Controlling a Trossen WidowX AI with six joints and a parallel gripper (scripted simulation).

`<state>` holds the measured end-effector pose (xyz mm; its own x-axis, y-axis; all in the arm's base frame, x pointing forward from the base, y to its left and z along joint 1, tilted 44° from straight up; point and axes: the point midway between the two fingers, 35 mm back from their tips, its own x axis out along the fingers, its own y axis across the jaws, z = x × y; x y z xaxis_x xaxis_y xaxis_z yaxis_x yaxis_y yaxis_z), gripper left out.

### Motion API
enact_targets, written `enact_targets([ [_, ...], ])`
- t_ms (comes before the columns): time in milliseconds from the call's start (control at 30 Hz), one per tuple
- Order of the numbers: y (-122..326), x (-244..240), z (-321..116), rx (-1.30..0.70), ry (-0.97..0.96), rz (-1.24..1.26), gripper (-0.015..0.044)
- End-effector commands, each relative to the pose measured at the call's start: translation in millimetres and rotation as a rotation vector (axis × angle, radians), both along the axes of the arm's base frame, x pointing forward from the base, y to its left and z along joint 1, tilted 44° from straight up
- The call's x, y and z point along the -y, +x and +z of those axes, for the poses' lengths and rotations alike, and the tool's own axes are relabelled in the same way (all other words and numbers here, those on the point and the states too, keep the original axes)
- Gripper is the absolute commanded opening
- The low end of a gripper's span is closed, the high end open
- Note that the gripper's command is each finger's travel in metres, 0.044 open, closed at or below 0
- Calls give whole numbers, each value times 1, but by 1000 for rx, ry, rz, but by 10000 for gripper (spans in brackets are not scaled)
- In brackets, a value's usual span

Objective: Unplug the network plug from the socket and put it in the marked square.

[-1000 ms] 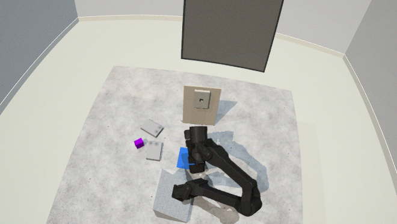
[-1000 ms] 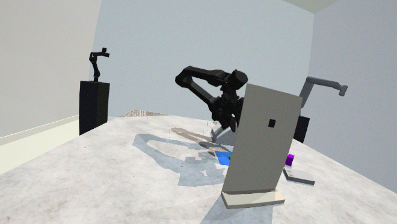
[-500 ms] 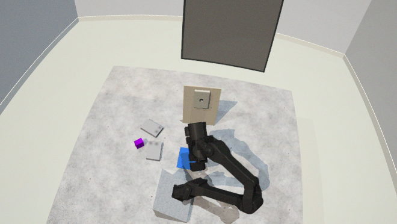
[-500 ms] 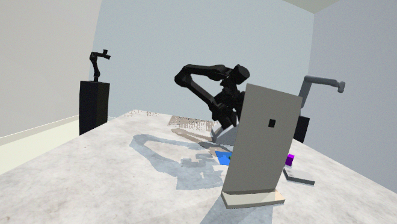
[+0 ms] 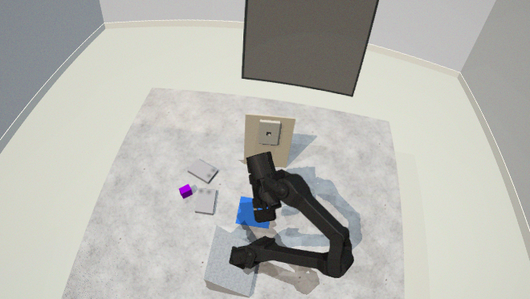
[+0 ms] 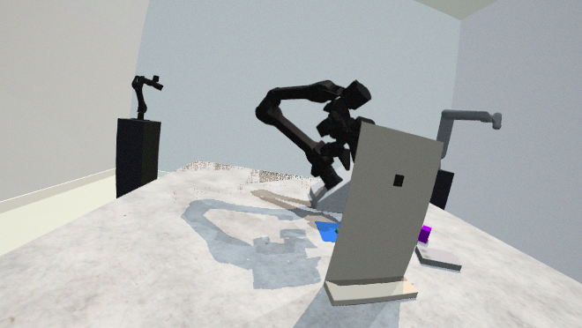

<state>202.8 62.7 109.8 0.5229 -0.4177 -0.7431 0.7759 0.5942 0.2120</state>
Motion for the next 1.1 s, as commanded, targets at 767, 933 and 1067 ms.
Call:
enact_targets([
  [767, -3, -33, 36, 15, -3, 0, 392],
  [933, -3, -33, 36, 15, -3, 0, 440],
  [1067, -3, -33, 36, 15, -3, 0, 440],
])
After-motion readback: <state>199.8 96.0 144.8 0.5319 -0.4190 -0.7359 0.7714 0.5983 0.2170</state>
